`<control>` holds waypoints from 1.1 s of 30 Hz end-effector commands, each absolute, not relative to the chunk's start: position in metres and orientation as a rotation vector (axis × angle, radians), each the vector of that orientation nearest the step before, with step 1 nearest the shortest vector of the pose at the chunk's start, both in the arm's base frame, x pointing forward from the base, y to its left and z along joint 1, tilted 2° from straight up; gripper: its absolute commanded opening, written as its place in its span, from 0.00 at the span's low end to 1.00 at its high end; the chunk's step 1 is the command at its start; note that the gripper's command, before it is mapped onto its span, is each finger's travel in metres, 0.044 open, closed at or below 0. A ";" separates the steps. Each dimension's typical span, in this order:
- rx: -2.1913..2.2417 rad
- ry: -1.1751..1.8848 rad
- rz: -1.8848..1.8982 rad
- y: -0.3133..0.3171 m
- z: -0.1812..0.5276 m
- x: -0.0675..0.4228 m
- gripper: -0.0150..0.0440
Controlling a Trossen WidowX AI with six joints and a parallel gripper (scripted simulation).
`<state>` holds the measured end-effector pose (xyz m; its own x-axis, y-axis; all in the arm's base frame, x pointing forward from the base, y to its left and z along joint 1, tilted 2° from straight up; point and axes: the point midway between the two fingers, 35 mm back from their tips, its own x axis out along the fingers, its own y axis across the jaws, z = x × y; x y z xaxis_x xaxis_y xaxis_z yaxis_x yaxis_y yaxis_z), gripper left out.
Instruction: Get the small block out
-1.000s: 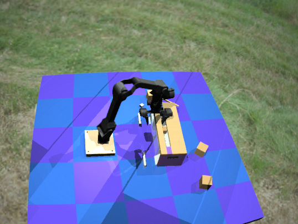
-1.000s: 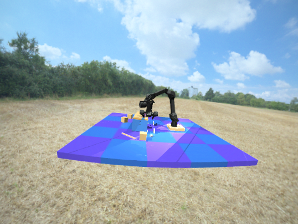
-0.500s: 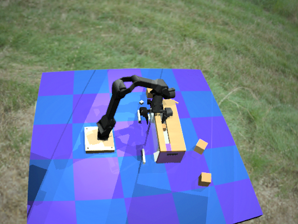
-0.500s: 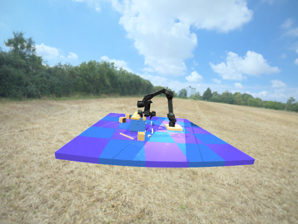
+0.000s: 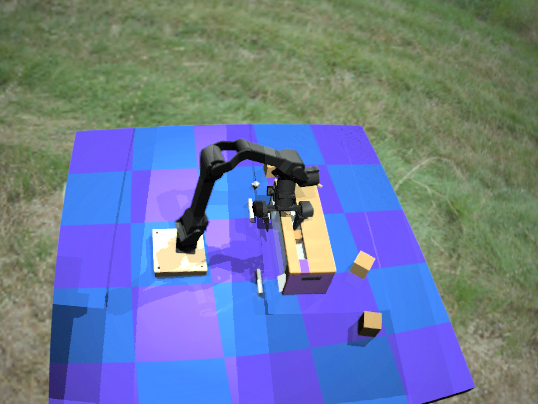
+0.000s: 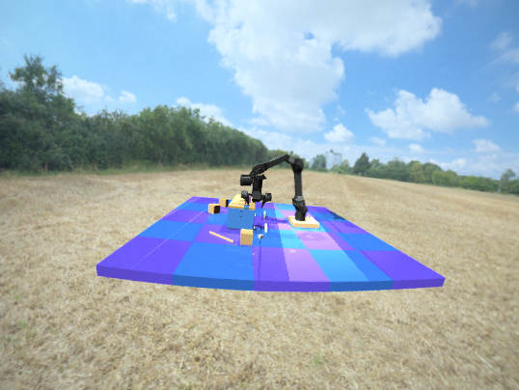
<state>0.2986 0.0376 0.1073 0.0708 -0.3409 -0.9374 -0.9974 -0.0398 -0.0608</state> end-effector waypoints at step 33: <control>-1.521 1.395 0.988 0.006 0.108 0.296 0.93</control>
